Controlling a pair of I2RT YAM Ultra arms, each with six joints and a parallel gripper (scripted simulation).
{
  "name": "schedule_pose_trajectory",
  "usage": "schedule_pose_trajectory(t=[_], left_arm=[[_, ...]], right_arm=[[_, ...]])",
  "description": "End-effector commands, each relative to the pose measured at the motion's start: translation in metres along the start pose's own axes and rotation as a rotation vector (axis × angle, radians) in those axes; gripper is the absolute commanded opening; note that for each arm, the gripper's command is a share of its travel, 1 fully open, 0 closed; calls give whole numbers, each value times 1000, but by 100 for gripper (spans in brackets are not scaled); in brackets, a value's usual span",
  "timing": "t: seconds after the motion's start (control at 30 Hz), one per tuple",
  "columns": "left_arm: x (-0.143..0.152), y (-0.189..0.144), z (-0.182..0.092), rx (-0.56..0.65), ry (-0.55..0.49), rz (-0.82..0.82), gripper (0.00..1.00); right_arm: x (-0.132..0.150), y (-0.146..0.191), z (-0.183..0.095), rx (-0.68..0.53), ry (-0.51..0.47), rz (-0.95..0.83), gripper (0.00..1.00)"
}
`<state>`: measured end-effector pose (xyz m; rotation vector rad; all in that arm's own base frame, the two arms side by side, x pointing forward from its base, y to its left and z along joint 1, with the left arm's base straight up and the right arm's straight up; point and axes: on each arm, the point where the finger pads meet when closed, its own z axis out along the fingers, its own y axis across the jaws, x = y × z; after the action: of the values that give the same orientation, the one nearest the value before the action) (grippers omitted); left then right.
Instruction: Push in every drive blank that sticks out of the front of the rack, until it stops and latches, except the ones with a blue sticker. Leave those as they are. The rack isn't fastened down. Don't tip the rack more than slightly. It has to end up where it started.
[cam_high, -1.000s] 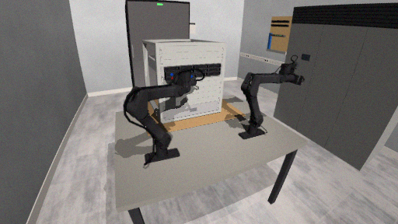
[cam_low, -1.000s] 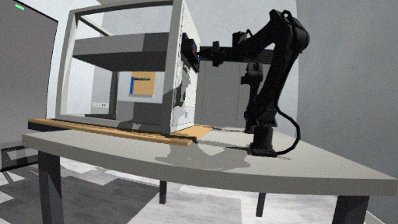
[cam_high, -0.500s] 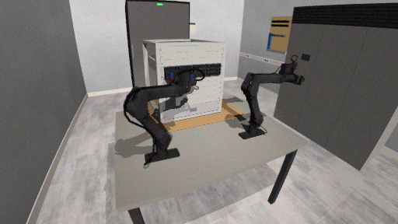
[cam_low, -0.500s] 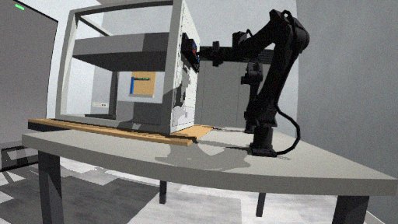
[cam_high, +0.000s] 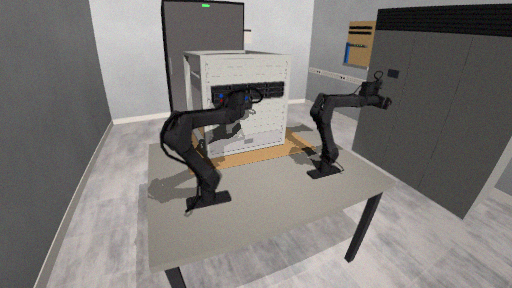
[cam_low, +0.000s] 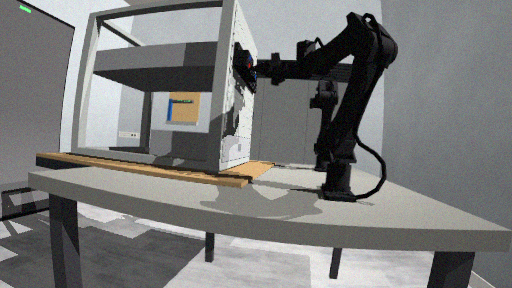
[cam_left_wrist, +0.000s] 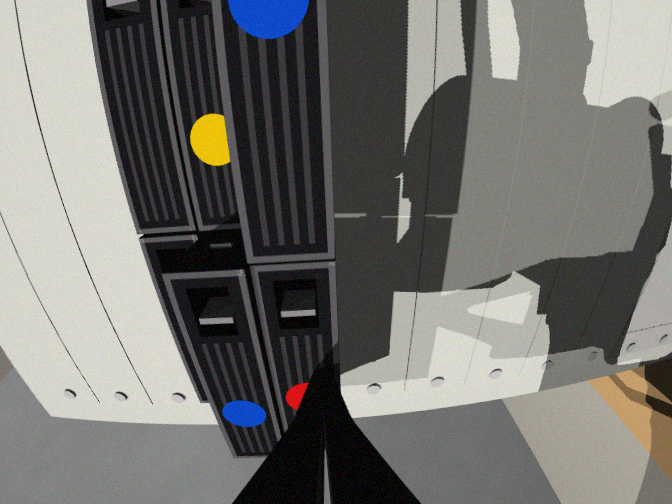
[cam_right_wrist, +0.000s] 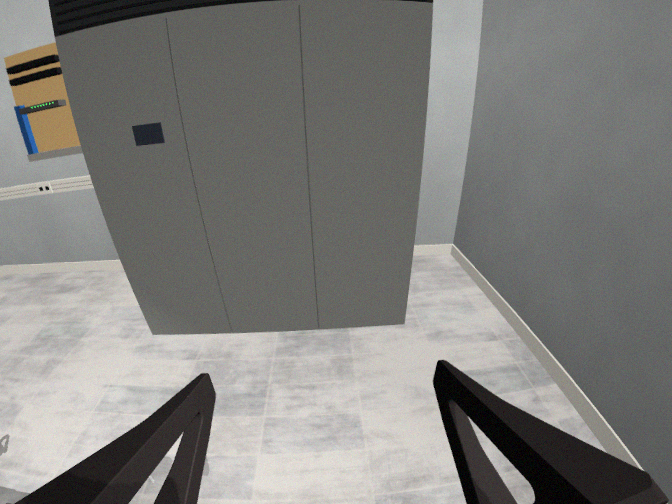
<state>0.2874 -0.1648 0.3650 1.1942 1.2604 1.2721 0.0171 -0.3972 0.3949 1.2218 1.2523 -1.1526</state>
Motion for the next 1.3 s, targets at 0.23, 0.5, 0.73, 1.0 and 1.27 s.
schedule_pose_trajectory(t=[0.23, 0.5, 0.73, 1.0, 1.27], left_arm=[[0, 14, 14, -15, 1, -37, 0], [2, 18, 12, -22, -2, -49, 0], [0, 15, 24, -19, 1, -42, 0], [1, 18, 21, -22, -4, -47, 0], [0, 15, 27, -20, 1, -43, 0]], right_arm=[[-21, -5, -1, 7, -47, -11, 100], [-21, -5, -1, 7, -47, -11, 100], [-21, -5, -1, 7, -47, -11, 100], [-21, -5, -1, 7, -47, -11, 100], [-21, -5, -1, 7, -47, -11, 100]])
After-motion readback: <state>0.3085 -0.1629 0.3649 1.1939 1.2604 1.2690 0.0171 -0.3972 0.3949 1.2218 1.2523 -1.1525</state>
